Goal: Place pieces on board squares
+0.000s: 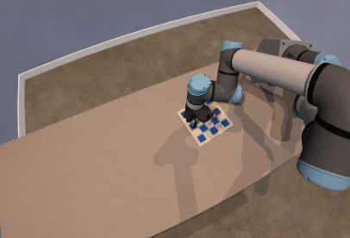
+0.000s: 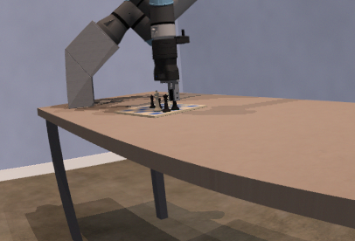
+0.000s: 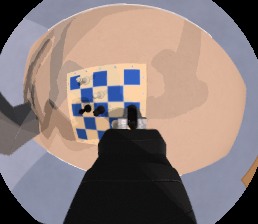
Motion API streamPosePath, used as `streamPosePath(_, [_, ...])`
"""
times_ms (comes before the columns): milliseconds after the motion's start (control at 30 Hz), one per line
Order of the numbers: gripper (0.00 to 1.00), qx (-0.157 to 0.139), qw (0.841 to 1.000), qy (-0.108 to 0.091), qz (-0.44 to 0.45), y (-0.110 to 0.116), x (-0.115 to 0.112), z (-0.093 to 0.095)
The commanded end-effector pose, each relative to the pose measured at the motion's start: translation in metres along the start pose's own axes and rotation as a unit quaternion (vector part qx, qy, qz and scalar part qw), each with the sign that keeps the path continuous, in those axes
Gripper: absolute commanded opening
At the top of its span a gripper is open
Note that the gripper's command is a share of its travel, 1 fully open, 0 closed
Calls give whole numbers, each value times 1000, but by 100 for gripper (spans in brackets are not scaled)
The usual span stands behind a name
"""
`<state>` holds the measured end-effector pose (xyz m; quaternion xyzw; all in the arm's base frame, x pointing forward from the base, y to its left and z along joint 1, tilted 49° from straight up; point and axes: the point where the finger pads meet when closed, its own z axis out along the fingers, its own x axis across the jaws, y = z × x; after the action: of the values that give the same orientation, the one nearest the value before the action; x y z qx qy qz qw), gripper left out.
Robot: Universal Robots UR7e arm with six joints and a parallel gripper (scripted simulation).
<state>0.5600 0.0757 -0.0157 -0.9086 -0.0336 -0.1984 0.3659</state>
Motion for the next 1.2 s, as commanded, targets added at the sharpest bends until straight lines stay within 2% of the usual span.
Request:
streamPosePath(0, [0,0,1000,1,0,0,0,0])
streamPosePath(100, [0,0,1000,1,0,0,0,0])
streamPosePath(133, [16,0,1000,1,0,0,0,0])
streamPosePath(200, [16,0,1000,1,0,0,0,0])
streamPosePath(233, [32,0,1000,1,0,0,0,0])
streamPosePath(300, [32,0,1000,1,0,0,0,0])
streamPosePath(333, [48,0,1000,1,0,0,0,0])
streamPosePath(400, [48,0,1000,1,0,0,0,0])
streamPosePath(433, [63,0,1000,1,0,0,0,0])
streamPosePath(567, [63,0,1000,1,0,0,0,0])
streamPosePath(600, [79,0,1000,1,0,0,0,0])
streamPosePath(933, [79,0,1000,1,0,0,0,-1])
streamPosePath(1167, [79,0,1000,1,0,0,0,-8])
